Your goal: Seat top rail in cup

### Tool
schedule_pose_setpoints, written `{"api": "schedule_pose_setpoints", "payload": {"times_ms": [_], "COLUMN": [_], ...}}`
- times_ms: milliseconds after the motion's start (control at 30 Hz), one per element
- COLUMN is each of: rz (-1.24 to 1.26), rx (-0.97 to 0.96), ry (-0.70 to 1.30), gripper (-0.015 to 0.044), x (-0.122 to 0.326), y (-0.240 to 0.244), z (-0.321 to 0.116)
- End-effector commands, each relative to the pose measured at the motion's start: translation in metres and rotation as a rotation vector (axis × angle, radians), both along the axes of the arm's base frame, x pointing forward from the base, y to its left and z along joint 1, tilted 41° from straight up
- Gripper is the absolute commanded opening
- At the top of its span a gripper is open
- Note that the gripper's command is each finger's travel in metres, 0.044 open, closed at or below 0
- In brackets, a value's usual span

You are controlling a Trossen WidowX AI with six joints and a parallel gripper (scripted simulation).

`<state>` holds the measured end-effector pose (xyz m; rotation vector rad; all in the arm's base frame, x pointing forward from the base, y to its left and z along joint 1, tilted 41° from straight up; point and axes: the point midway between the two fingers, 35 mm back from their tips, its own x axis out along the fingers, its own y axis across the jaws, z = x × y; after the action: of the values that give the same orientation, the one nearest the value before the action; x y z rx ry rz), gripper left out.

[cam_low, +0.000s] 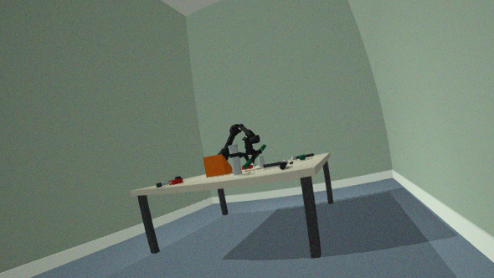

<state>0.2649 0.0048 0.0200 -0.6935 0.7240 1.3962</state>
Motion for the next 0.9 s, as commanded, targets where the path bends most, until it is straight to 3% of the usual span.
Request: {"api": "schedule_pose_setpoints", "payload": {"times_ms": [0,200,867], "rz": [-0.007,-0.003,-0.003], "rx": [-0.095,-0.244,-0.223], "ry": [-0.016,0.002,0.007], "gripper": [0.0,0.0,0.0], "x": [0.004,-0.001,-0.002], "y": [-0.026,-0.065,-0.061], "z": [0.009,0.023,0.022]}}
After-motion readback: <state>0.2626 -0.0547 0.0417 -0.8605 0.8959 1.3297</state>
